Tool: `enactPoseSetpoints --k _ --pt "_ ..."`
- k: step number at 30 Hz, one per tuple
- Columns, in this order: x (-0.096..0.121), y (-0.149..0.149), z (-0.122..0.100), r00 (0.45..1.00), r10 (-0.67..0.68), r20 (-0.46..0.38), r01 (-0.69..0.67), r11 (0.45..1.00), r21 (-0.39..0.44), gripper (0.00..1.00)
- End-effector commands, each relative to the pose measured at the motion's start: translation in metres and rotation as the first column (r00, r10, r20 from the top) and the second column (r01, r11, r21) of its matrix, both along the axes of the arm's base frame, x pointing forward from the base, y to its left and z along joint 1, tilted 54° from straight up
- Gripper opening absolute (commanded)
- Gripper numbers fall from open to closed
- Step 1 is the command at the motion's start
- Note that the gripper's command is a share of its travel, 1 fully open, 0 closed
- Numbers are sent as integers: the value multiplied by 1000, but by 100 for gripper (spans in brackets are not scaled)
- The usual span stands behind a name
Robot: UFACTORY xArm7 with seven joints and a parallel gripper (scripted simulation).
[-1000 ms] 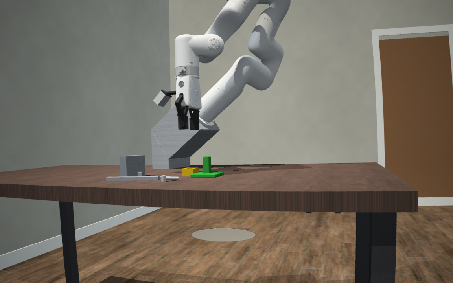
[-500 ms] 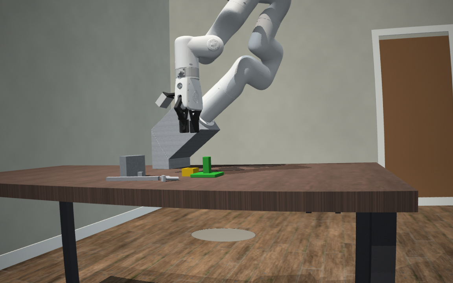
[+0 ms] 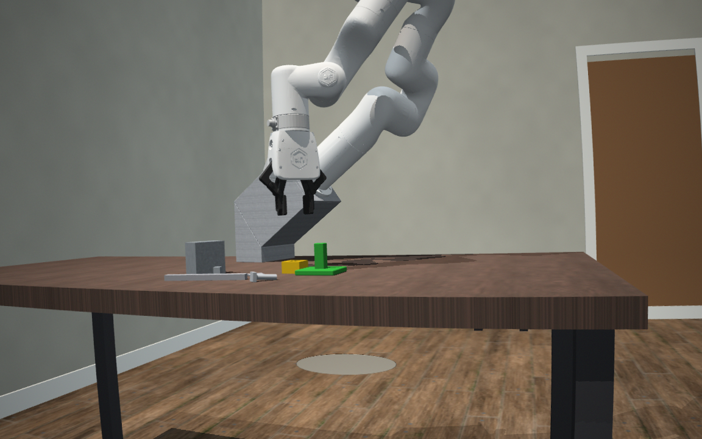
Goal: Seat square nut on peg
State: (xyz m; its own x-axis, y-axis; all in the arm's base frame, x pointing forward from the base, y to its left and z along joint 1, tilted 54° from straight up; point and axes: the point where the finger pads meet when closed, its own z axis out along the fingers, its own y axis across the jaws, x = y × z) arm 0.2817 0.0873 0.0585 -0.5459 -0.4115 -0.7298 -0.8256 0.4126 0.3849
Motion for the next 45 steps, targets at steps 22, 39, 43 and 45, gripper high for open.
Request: enactPoseSetpoints --k 22,39,43,45 --pt "6 17 -16 576 -431 -695 519 849 -97 60" --pt "6 17 -16 574 -432 -696 520 848 -98 60" --pt "6 17 -16 574 -432 -696 520 848 -97 60" --pt "7 18 -16 575 -432 -695 521 848 -96 60"
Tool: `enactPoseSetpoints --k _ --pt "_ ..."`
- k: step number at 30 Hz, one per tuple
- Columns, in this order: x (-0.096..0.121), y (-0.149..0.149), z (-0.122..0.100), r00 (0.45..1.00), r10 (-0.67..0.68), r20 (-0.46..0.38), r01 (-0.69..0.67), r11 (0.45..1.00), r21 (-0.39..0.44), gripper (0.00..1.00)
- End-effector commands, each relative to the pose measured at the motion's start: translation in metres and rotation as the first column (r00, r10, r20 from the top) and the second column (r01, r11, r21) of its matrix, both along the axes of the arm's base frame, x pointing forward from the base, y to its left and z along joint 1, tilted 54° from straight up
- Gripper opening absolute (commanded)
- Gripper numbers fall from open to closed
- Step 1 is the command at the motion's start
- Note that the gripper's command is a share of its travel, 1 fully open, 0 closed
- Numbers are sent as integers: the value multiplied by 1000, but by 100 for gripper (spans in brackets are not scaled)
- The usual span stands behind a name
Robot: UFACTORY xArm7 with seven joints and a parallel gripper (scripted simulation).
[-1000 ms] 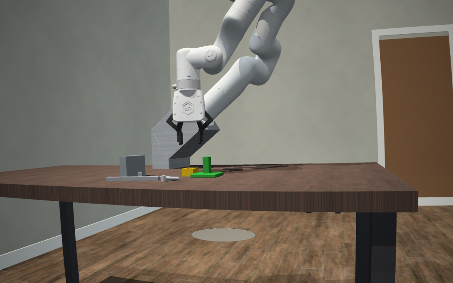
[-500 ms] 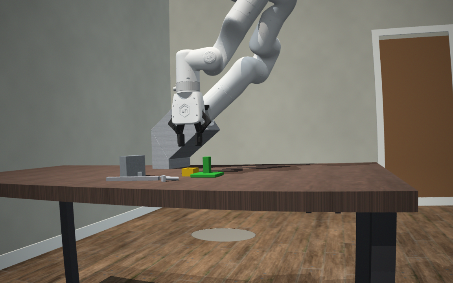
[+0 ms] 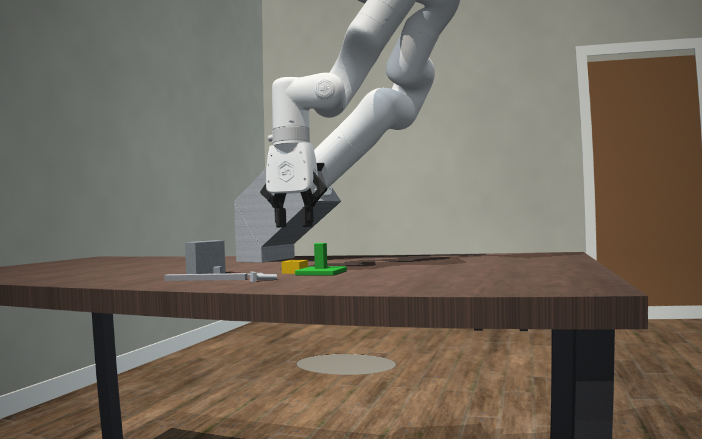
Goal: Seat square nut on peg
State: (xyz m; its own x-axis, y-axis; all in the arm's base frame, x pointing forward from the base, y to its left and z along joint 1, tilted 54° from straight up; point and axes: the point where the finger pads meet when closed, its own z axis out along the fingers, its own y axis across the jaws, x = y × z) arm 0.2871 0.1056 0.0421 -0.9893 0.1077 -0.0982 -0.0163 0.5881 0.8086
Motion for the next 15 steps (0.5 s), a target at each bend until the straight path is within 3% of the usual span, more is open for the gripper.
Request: enactPoseSetpoints --k 1,15 --pt "2 0 0 1000 -3 3 3 1000 0 60" --pt "10 7 -1 1000 -8 26 8 1000 7 60"
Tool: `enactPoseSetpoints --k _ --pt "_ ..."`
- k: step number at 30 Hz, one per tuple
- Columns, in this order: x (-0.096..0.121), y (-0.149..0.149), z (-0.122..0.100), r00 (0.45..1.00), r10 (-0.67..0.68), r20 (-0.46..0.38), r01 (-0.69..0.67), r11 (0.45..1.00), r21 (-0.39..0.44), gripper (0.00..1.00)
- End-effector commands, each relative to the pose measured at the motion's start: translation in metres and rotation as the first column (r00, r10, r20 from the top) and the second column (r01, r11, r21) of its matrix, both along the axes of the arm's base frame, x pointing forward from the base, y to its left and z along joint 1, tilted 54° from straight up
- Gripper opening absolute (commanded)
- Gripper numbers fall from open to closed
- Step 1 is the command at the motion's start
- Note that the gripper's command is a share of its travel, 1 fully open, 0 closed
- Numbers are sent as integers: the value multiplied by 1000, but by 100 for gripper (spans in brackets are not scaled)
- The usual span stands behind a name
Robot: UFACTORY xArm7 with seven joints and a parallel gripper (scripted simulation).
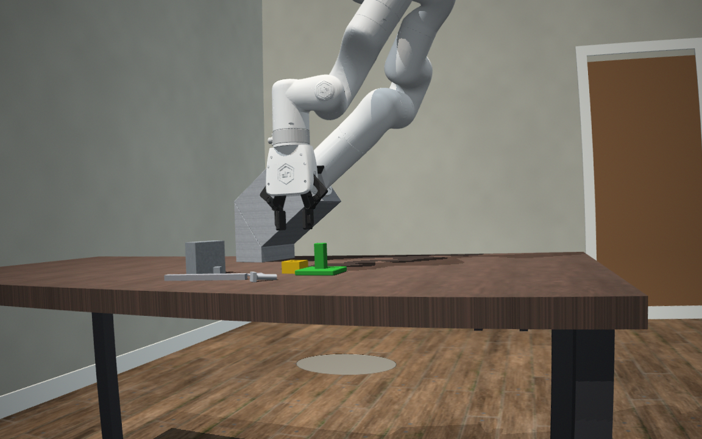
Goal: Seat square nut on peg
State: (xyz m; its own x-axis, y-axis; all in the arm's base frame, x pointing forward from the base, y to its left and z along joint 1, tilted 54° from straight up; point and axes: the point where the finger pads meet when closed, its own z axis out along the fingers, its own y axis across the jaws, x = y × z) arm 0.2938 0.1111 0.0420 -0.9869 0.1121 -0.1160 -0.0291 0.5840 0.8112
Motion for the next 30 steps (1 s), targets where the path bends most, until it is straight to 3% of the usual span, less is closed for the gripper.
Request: enactPoseSetpoints --k 1,30 --pt "4 2 -1 1000 -5 10 5 1000 2 60" --pt "16 41 -27 1000 -12 17 12 1000 8 60"
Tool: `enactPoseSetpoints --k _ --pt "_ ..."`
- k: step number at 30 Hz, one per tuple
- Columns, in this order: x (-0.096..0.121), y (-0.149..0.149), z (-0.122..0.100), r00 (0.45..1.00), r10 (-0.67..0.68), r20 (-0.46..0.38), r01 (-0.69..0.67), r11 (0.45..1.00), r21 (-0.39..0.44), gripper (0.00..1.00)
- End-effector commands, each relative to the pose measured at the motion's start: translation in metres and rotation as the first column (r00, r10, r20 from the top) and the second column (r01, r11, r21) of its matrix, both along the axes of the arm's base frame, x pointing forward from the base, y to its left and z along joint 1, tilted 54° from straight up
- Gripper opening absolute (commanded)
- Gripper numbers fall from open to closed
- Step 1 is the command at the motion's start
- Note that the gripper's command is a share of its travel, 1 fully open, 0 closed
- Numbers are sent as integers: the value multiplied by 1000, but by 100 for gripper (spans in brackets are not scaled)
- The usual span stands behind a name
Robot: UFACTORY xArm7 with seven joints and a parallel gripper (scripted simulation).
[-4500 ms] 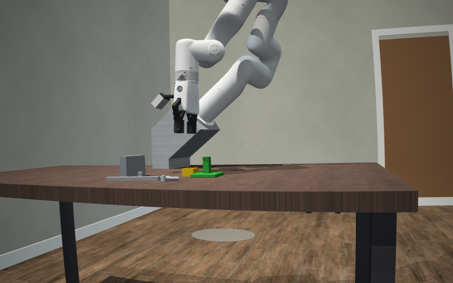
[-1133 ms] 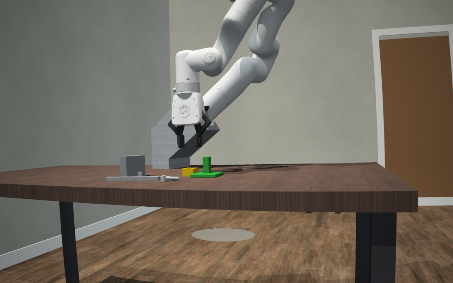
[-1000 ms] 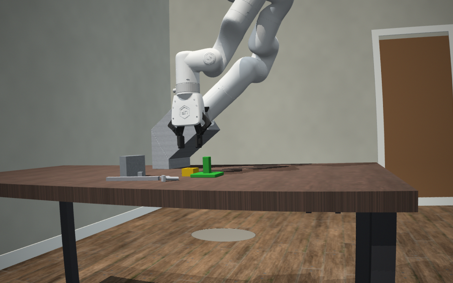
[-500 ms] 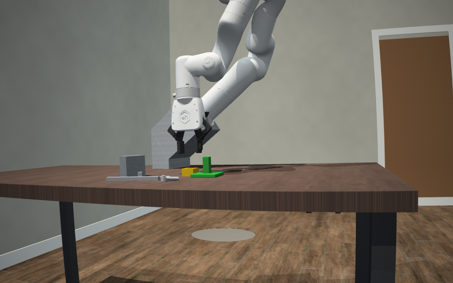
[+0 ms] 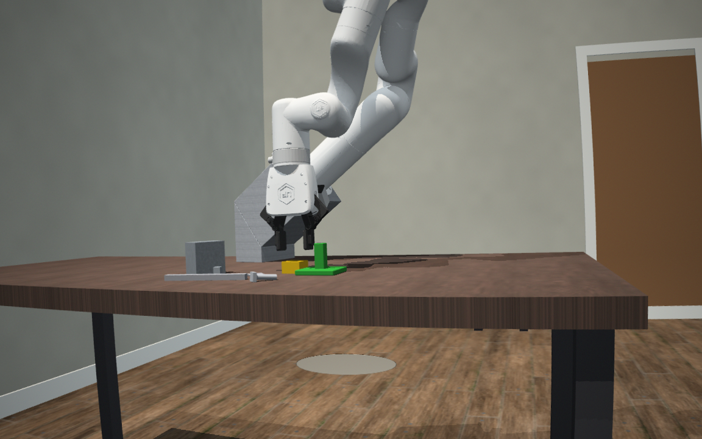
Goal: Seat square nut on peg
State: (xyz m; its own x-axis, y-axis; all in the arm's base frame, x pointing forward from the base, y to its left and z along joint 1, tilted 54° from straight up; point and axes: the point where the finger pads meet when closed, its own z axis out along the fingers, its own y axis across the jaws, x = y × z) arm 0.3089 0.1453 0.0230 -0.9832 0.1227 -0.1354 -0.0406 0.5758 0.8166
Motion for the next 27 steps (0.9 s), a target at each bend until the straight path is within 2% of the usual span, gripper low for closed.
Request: enactPoseSetpoints --k 1,16,27 --pt "1 8 -9 1000 -2 -6 2 1000 -3 60" --pt "-7 20 -24 999 9 -35 -9 1000 -14 60" --pt "-9 22 -26 999 11 -41 -12 1000 -16 60"
